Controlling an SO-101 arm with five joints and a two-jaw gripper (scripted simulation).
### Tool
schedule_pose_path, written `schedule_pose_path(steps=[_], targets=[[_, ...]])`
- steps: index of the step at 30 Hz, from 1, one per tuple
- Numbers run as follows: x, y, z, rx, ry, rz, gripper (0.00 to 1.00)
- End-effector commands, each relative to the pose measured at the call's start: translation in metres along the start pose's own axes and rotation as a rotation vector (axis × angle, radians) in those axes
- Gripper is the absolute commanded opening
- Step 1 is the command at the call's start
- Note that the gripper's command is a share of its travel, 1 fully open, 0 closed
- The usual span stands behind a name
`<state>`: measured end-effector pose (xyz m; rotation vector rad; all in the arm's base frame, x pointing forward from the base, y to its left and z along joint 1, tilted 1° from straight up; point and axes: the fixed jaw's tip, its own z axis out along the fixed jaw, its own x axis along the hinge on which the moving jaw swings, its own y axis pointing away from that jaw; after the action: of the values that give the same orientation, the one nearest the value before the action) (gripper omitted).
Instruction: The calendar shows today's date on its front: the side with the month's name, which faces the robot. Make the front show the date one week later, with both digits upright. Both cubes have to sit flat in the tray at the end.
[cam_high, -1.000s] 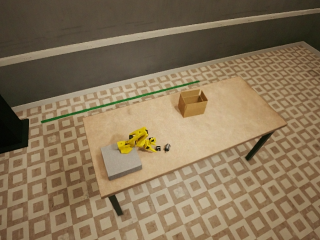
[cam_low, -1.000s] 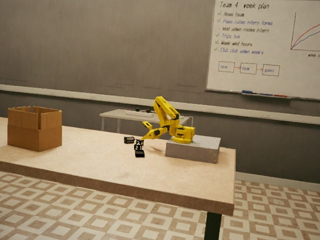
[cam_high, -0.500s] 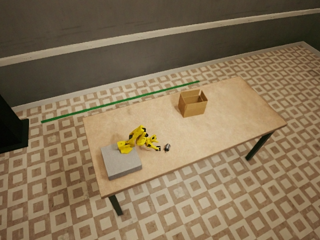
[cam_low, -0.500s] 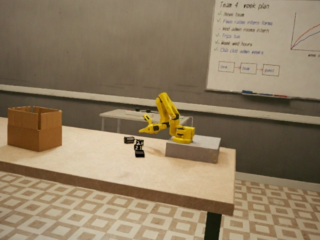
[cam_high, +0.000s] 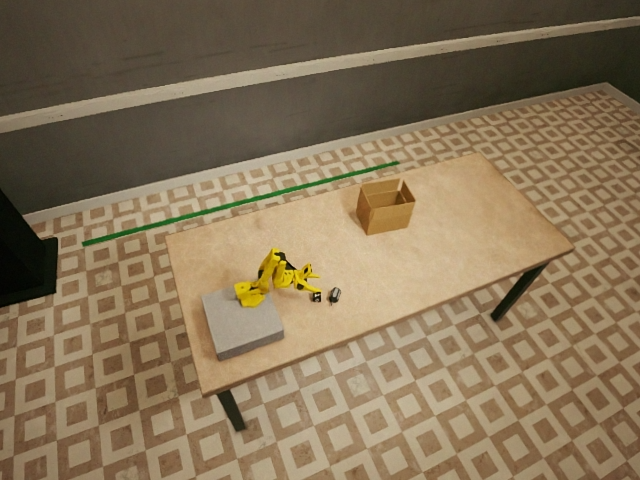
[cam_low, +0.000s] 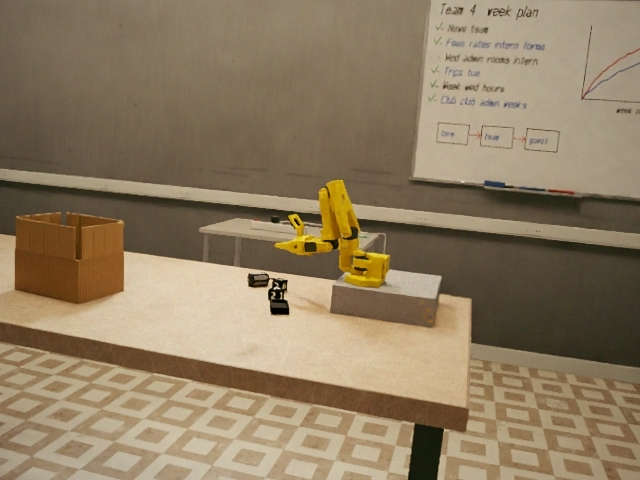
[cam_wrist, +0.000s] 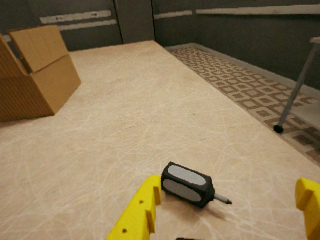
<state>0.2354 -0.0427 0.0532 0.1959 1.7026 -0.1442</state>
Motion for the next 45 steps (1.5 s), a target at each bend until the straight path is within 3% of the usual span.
schedule_pose_path(steps=[1,10,24,38,45], targets=[[-0.022,-0.001,-0.004,0.004,-0.084,-0.008,0.35],[-0.018,-0.001,0.003,0.003,-0.055,-0.005,0.35],[-0.007,0.0,0.024,0.001,0.054,0.006,0.35],[0.003,0.003,0.056,0.0,0.266,0.026,0.35],[0.002,0.004,0.065,0.001,0.355,0.033,0.35]])
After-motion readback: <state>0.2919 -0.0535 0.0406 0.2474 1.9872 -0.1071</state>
